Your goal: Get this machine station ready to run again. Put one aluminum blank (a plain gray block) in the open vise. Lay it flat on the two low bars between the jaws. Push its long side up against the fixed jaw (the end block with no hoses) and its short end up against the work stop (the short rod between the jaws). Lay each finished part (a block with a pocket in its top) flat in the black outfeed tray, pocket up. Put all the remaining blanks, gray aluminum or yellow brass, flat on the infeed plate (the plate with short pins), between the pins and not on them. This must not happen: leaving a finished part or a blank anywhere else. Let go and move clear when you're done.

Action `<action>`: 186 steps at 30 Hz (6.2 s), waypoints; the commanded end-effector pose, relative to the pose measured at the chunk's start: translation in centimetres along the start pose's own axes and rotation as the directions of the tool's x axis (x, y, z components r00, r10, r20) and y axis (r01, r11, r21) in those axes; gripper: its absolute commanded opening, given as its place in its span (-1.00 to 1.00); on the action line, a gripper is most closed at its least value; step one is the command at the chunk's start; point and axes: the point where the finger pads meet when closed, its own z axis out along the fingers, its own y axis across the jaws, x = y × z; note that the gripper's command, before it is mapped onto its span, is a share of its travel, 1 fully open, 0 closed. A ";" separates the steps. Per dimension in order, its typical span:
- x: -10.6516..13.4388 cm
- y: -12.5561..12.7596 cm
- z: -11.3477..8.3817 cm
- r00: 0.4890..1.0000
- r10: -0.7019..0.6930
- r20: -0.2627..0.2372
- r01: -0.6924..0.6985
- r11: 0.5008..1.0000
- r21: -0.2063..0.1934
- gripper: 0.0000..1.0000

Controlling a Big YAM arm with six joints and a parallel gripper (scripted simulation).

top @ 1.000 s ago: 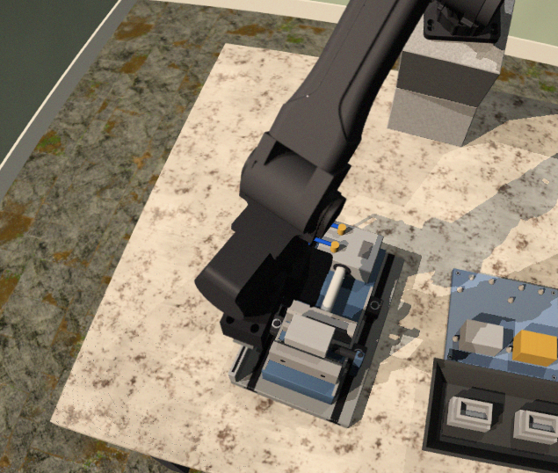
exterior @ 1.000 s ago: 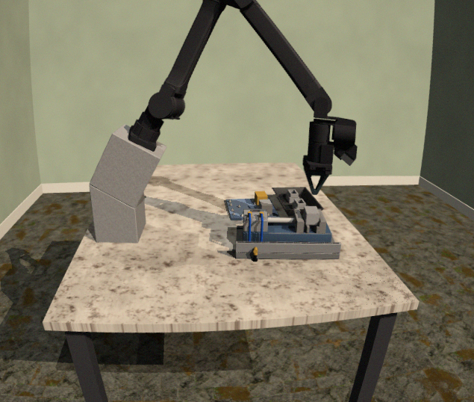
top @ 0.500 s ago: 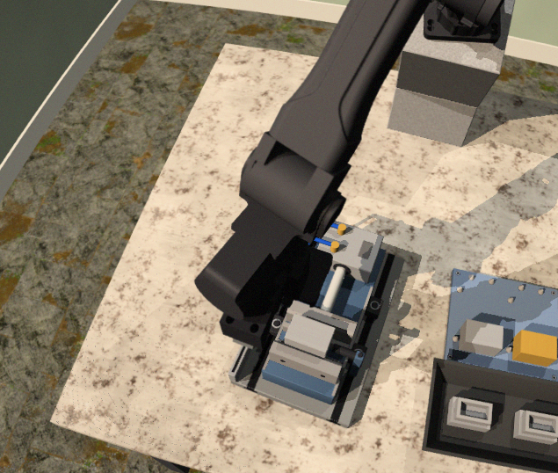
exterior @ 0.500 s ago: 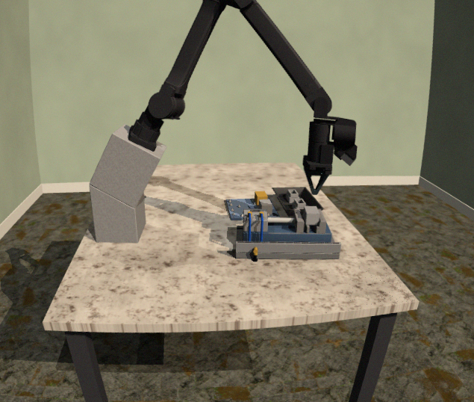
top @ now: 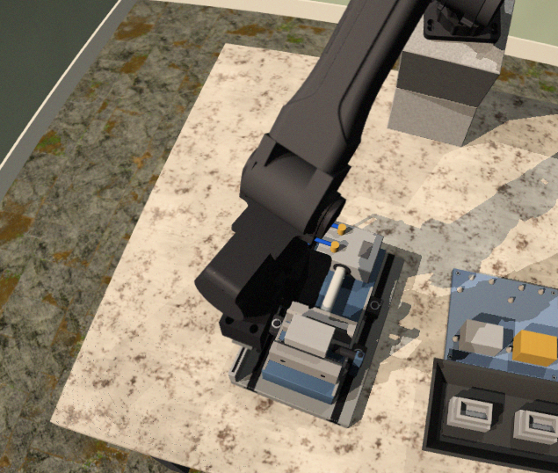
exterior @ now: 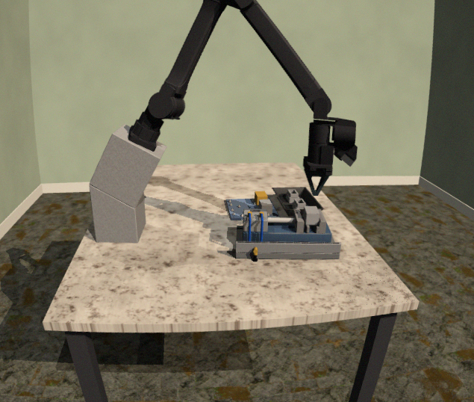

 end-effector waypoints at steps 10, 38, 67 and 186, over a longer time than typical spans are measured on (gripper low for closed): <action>0.1 0.5 2.7 1.000 0.005 -0.009 -0.005 1.000 -0.003 -1.00; -1.0 0.2 5.3 1.000 0.006 0.018 -0.006 1.000 0.004 -1.00; -1.2 0.2 5.6 1.000 0.004 0.017 -0.005 1.000 0.003 -1.00; -2.1 0.0 5.2 1.000 0.007 0.017 -0.007 1.000 0.004 -1.00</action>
